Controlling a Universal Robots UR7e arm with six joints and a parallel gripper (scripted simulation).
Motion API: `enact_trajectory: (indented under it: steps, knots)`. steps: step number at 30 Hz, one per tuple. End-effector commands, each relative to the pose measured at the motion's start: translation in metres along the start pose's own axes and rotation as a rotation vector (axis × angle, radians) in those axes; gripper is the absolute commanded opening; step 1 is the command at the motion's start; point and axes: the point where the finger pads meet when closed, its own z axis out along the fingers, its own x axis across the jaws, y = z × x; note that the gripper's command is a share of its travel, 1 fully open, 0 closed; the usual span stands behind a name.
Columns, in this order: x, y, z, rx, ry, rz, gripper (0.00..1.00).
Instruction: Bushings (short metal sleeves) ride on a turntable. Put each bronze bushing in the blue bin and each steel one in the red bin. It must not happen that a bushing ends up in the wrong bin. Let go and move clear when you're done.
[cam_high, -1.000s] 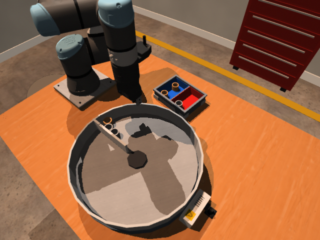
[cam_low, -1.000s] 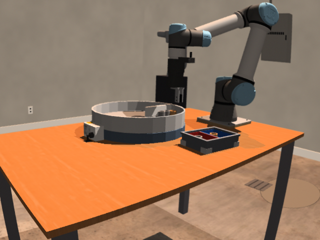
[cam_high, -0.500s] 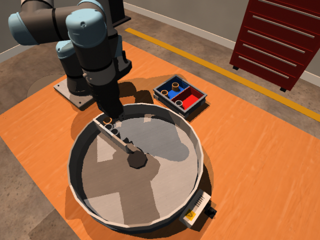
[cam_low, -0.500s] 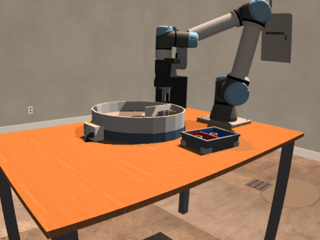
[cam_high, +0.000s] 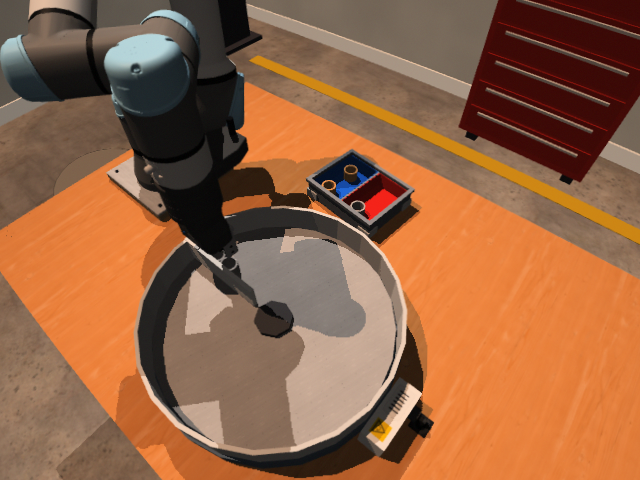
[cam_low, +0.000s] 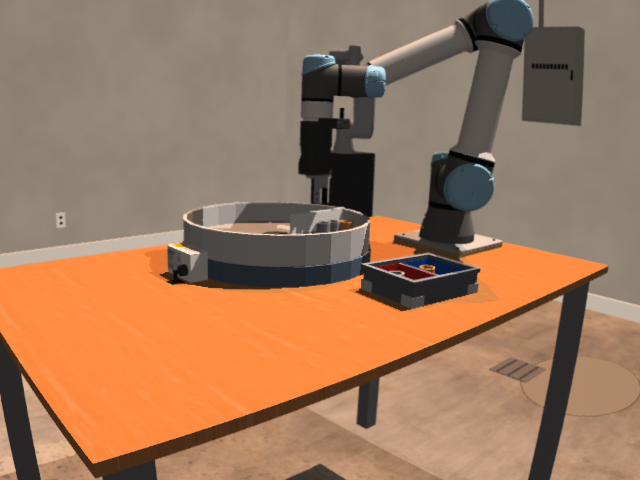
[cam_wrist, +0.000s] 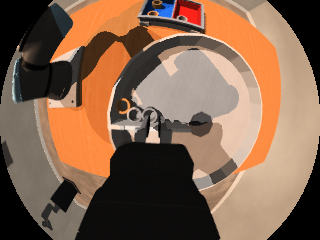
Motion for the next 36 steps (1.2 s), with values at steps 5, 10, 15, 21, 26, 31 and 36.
enact_trajectory:
  steps: [5, 10, 15, 21, 26, 31, 36]
  knots:
    - [0.000, 0.000, 0.012, -0.001, 0.001, 0.000, 0.40]
    - [0.000, 0.001, 0.024, -0.001, 0.001, 0.000, 0.40]
    - [0.000, 0.001, 0.027, -0.001, 0.001, 0.000, 0.40]
    - [0.000, 0.001, 0.042, -0.002, 0.001, 0.000, 0.40]
    - [0.000, 0.001, 0.042, -0.002, 0.001, 0.000, 0.40]
    - [0.000, 0.001, 0.042, -0.002, 0.001, 0.000, 0.40]
    - [0.000, 0.001, 0.048, -0.002, 0.001, 0.000, 0.40]
